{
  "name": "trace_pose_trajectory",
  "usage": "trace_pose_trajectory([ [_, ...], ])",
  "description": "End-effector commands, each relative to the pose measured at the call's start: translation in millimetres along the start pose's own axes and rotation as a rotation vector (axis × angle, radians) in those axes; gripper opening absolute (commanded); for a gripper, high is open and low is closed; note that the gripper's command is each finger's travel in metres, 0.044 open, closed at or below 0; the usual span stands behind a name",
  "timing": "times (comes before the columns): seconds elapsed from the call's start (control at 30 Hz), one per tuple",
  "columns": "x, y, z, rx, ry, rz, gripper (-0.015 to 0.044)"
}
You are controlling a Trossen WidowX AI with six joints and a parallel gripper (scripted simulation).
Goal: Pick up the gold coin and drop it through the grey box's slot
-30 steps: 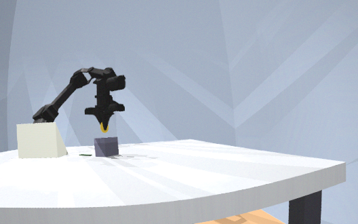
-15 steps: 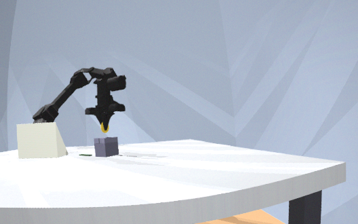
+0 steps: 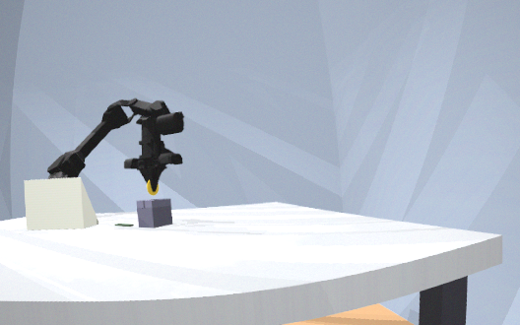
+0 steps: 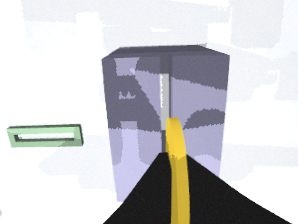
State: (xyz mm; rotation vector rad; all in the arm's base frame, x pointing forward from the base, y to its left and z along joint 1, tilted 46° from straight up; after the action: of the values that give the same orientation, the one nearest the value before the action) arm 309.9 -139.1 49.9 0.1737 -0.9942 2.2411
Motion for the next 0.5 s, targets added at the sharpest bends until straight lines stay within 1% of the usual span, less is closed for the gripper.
trace_pose_trajectory([
  [0.0,0.1,0.1,-2.5,-0.005,0.000,-0.005,0.0000],
  [0.47,0.2,0.3,-9.2,-0.005,0.000,-0.005,0.0000],
])
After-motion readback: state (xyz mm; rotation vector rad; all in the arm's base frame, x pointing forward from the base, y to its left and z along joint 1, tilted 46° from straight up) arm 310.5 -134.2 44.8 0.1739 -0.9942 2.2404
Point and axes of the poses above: the point midway between the two fingers, 35 mm back from their tips, its own z axis back along the fingers, its own x axis across the jaws, y = z × x, the point moved 7 cm from there along z, back along the fingers
